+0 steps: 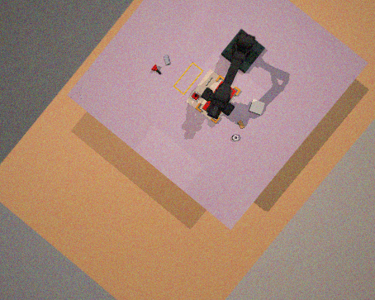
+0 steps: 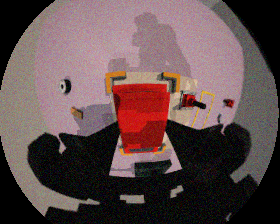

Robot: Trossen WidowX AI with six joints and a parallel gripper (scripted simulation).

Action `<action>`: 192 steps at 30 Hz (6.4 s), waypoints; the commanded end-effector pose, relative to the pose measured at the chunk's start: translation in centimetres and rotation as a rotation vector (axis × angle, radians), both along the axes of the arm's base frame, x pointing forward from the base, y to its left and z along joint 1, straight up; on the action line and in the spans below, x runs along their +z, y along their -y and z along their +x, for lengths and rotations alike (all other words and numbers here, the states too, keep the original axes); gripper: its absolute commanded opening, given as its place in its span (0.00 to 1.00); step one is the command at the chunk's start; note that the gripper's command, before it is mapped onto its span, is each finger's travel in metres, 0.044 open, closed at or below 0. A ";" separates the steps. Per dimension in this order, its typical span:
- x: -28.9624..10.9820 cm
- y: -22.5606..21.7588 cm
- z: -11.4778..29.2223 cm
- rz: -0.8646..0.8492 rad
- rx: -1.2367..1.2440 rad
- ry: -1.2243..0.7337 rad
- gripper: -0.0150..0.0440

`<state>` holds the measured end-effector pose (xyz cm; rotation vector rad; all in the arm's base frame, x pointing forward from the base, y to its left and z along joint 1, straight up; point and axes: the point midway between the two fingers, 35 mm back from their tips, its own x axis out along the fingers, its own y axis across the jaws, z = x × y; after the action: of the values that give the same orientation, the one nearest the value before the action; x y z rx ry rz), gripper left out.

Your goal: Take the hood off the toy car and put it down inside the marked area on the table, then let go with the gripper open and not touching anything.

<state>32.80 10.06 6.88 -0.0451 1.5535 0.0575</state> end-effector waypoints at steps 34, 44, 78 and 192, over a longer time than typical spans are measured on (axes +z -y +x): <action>4.5 7.1 1.0 -0.004 -0.001 0.008 0.25; 4.6 12.0 0.7 -0.008 -0.001 0.011 0.25; 4.6 23.4 -2.5 -0.017 0.000 0.009 0.25; -3.8 23.4 -2.4 -0.017 0.000 0.009 0.25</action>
<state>30.43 -13.34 3.29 -0.0548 1.5455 0.0424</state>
